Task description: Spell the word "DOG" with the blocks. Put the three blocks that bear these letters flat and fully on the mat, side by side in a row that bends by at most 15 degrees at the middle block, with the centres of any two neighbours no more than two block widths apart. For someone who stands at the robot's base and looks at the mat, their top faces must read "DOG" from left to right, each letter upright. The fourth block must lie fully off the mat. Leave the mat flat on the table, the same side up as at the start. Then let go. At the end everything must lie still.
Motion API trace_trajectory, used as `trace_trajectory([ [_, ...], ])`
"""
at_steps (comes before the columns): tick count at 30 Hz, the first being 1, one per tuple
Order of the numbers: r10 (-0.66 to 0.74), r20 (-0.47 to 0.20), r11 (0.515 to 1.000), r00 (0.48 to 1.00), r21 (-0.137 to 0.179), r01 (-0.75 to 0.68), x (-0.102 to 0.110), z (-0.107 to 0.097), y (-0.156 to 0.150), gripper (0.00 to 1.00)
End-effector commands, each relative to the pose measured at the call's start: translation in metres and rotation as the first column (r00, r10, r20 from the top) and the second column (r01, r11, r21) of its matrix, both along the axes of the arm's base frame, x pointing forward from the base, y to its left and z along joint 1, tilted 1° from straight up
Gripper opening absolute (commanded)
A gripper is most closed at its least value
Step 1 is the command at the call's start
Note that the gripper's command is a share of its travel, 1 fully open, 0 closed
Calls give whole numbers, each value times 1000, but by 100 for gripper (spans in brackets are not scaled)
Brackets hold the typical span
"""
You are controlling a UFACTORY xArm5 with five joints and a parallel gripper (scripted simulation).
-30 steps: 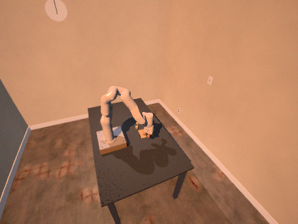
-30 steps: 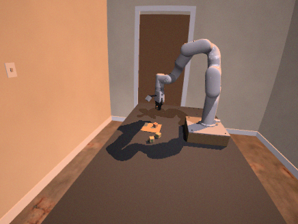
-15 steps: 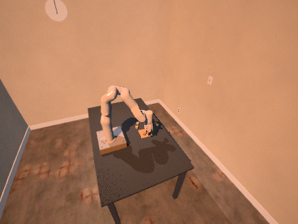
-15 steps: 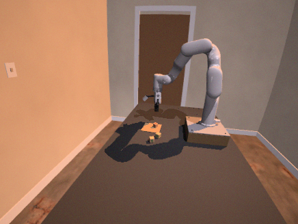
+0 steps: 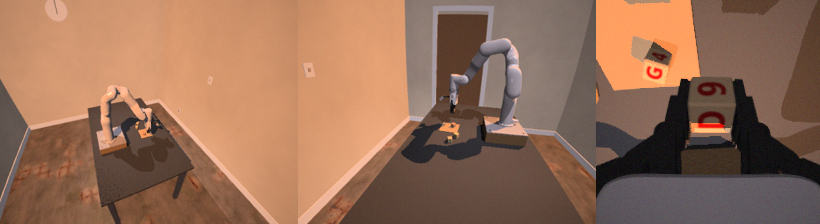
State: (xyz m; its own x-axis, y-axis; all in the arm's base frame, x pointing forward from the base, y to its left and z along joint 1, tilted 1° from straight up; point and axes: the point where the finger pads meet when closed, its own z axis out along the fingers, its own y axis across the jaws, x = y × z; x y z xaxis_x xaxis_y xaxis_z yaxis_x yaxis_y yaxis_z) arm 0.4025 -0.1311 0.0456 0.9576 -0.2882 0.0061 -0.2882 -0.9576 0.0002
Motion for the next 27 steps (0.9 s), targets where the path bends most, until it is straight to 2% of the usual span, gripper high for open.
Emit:
trace_trajectory([
  [1,-113,3,994,994,0,113,5,1,10,27],
  [9,-328,3,945,945,3,328,11,2,31,27],
  [16,-496,2,868,868,5,496,15,2,49,27],
  [19,-519,2,855,855,5,519,16,2,51,27],
  [21,-599,2,800,800,6,599,17,2,61,27],
  [27,-712,0,702,702,7,712,20,2,76,27],
])
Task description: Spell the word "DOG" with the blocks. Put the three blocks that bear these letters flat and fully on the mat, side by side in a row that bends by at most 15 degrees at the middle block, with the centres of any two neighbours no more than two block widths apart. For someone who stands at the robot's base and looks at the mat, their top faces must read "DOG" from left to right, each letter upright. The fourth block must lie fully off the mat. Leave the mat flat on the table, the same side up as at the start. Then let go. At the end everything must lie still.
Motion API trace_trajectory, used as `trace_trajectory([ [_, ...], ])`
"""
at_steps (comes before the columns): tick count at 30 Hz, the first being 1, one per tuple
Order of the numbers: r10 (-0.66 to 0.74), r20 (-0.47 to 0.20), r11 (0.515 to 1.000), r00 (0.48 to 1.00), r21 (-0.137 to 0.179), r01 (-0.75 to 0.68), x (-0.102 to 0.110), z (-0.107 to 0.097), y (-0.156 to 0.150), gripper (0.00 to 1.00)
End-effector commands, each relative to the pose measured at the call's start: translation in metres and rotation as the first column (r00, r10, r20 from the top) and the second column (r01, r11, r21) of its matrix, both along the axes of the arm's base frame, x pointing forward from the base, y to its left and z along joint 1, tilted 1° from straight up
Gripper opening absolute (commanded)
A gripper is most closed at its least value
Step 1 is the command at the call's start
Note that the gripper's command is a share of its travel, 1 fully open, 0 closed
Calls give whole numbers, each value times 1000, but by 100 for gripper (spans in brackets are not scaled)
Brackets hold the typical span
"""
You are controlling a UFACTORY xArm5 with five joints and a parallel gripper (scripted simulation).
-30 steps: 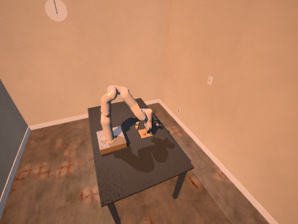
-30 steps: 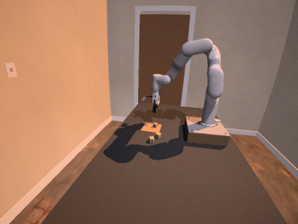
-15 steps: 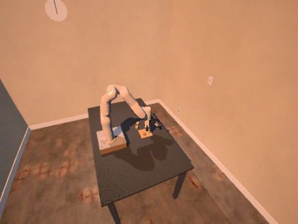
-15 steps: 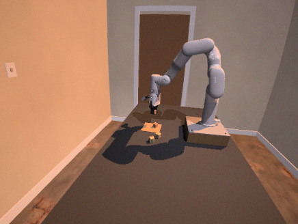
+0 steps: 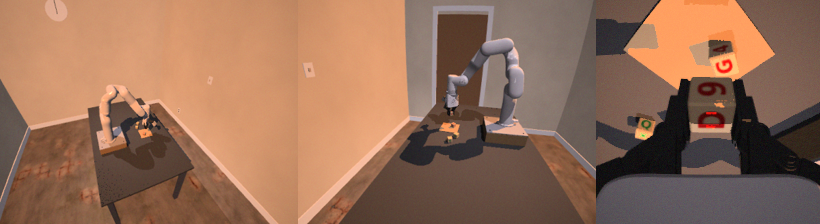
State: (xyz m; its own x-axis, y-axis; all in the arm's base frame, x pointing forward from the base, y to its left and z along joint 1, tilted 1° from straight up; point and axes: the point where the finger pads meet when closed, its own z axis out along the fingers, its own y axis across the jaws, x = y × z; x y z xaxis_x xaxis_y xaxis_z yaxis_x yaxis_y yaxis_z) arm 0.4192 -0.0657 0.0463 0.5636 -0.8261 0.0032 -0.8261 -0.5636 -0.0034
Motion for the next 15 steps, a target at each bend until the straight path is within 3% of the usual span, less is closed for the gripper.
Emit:
trace_trajectory([
  [1,-139,3,990,990,1,139,4,1,13,27],
  [9,-294,3,956,956,2,294,5,1,29,27],
  [15,-469,2,883,883,4,469,7,2,48,27],
])
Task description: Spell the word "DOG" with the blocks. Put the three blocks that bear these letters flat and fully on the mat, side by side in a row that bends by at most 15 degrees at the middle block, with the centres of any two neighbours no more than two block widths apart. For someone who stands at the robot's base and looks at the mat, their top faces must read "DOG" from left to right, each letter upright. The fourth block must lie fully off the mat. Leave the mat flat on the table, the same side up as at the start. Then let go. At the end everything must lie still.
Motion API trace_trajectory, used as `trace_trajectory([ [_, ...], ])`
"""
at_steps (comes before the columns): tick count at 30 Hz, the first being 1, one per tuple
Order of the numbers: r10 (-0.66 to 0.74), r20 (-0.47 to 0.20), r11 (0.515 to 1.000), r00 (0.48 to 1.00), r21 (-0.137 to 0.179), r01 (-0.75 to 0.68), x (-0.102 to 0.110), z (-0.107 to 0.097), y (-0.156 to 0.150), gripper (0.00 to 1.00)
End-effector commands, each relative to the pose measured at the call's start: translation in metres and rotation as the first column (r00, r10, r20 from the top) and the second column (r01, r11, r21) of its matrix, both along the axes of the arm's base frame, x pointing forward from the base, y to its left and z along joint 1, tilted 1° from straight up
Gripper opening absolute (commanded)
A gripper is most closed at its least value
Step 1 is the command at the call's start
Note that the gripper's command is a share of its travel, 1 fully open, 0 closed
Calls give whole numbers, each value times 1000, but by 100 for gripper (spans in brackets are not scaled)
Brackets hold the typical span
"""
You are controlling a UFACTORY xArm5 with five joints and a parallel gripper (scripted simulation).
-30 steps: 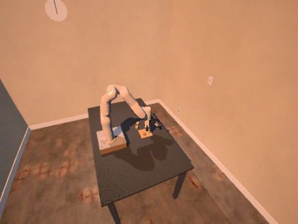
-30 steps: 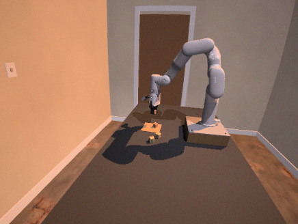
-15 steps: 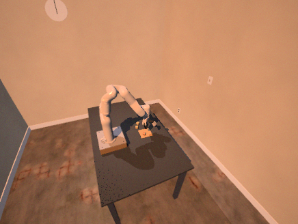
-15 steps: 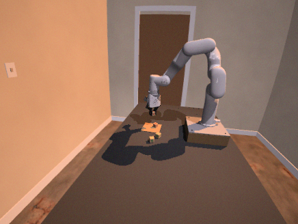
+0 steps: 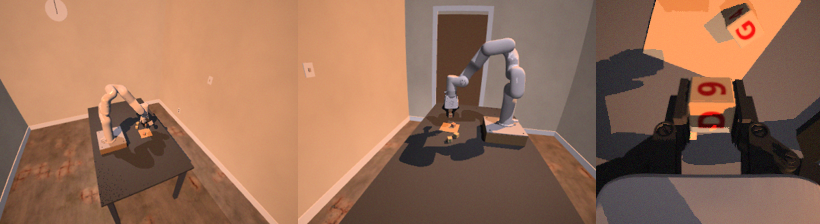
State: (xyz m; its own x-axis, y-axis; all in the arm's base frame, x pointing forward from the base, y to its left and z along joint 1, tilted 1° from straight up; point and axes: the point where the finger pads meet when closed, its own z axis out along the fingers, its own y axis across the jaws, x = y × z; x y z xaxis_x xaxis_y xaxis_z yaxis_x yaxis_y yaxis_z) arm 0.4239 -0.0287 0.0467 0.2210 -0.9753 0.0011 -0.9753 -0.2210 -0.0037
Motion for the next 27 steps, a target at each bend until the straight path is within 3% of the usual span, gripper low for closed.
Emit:
trace_trajectory([
  [1,-139,3,990,990,1,139,2,1,13,27],
  [9,-296,3,955,955,2,296,3,1,29,27],
  [27,-321,2,947,947,2,321,3,2,32,27],
])
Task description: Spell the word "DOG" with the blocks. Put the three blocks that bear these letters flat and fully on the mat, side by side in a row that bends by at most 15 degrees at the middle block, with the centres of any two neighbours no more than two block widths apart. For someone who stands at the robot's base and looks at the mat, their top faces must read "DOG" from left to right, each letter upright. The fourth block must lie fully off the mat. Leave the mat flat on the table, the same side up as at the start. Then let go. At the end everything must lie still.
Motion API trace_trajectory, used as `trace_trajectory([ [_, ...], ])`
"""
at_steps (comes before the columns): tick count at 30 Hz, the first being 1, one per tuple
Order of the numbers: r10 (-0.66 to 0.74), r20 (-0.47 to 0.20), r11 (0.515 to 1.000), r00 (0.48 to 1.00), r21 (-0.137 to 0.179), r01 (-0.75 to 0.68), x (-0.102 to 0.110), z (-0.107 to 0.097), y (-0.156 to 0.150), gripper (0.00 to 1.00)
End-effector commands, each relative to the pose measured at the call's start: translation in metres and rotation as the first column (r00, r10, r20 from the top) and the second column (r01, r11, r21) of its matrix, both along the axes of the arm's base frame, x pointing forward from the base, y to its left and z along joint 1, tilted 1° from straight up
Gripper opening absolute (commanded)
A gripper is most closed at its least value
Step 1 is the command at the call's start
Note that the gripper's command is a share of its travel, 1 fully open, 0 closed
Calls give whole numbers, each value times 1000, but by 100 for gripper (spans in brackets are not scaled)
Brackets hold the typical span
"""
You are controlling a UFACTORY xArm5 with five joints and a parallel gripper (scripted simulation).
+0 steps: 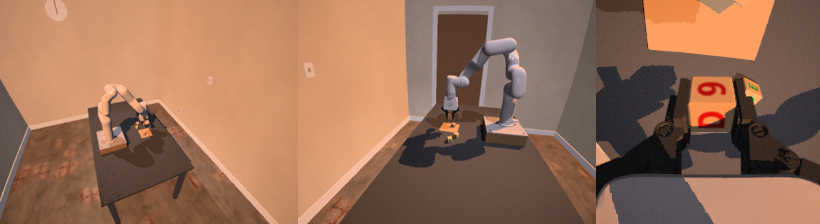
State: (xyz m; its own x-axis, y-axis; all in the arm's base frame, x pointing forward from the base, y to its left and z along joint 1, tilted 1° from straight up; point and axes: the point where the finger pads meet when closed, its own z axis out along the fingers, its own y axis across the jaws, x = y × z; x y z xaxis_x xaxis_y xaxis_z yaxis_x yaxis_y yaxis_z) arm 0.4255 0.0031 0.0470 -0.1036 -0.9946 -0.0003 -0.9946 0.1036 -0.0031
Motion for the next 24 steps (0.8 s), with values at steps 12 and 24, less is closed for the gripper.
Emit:
trace_trajectory([
  [12,0,2,1000,1000,0,0,1,-9,0,27],
  [24,0,2,1000,1000,0,0,2,-53,0,27],
])
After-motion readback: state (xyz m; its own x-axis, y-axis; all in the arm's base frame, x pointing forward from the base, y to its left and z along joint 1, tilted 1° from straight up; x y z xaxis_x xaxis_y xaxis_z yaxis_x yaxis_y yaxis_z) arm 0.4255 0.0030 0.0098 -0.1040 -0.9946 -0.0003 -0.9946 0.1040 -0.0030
